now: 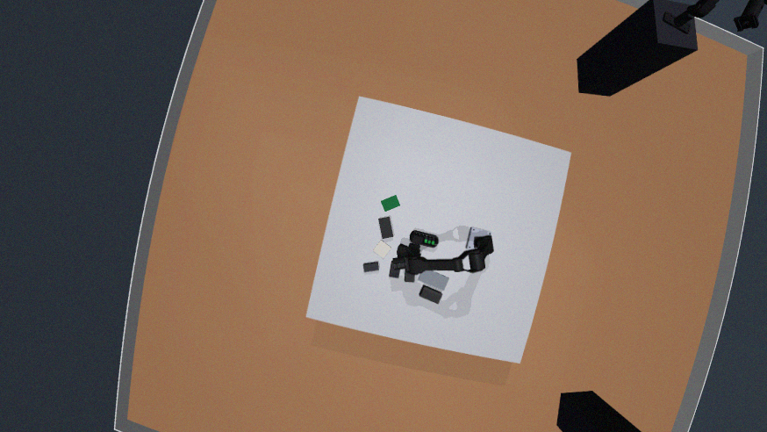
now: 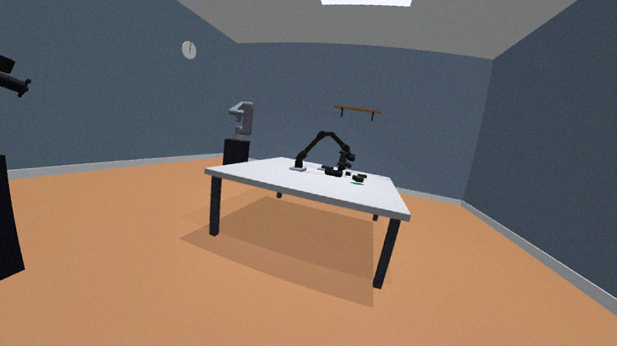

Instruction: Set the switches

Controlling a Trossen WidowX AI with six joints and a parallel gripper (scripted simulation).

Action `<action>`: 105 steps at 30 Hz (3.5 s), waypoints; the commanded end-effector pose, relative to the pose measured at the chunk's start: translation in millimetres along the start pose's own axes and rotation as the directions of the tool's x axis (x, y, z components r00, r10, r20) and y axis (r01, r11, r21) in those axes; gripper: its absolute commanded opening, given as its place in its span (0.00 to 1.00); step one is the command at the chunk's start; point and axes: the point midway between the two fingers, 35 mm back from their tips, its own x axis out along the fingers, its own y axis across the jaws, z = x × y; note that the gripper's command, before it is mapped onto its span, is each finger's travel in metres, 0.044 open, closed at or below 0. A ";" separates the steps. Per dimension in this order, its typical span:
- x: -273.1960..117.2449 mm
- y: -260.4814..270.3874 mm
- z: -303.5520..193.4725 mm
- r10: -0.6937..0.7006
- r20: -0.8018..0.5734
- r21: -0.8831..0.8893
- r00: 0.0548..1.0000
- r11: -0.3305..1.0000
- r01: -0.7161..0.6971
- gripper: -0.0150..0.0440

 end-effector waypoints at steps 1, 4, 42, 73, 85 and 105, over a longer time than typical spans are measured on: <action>0.1 -0.9 0.2 0.004 0.001 0.002 1.000 1.000 -0.004 0.25; 0.5 -2.0 0.2 0.004 0.001 0.002 1.000 1.000 -0.004 0.25; 8.4 -27.3 1.0 0.001 0.001 0.002 1.000 1.000 -0.001 0.25; 13.3 -43.3 1.6 0.000 0.001 0.002 1.000 1.000 0.000 0.25; 14.7 -47.7 1.6 -0.001 0.001 0.002 1.000 1.000 0.001 0.25; 17.5 -56.7 1.0 -0.002 0.001 0.002 1.000 1.000 0.002 0.25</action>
